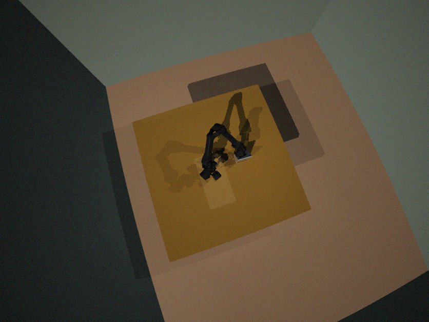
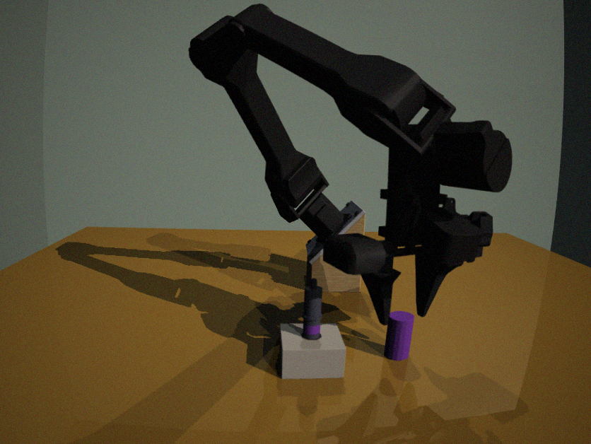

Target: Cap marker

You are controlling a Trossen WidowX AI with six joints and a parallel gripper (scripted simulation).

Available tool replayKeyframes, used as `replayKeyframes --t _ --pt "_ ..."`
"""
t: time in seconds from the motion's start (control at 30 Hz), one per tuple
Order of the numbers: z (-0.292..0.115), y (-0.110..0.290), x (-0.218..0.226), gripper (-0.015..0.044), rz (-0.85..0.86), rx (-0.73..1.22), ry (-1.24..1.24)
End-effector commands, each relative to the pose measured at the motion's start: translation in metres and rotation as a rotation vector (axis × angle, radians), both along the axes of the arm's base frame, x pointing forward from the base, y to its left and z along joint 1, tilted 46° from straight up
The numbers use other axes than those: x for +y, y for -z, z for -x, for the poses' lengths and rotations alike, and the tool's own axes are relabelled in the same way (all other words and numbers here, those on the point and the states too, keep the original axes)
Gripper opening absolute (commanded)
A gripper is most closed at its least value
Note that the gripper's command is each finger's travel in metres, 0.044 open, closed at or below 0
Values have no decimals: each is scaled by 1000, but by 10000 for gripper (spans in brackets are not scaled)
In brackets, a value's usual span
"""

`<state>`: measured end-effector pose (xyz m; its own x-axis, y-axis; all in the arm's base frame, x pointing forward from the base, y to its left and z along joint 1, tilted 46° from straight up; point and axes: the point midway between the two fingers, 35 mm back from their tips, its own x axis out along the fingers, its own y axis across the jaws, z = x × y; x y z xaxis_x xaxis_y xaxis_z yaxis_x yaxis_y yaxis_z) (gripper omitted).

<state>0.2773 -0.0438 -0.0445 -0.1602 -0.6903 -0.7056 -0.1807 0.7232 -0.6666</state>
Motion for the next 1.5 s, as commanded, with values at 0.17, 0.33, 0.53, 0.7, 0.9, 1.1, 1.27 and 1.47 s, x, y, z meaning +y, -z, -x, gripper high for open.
replayKeyframes --t 0.17,0.33,0.53,0.7,0.9,1.1,1.27,1.47 --pt "5 12 -13 253 7 12 0" --pt "7 18 -18 253 8 12 0" --pt "9 22 -23 253 9 13 0" --pt "9 22 -23 174 9 13 0" --pt "9 22 -23 115 9 13 0" --pt "8 22 -21 36 8 12 0" --pt "5 12 -11 0 6 12 0" --pt "1 0 2 0 5 12 -1"
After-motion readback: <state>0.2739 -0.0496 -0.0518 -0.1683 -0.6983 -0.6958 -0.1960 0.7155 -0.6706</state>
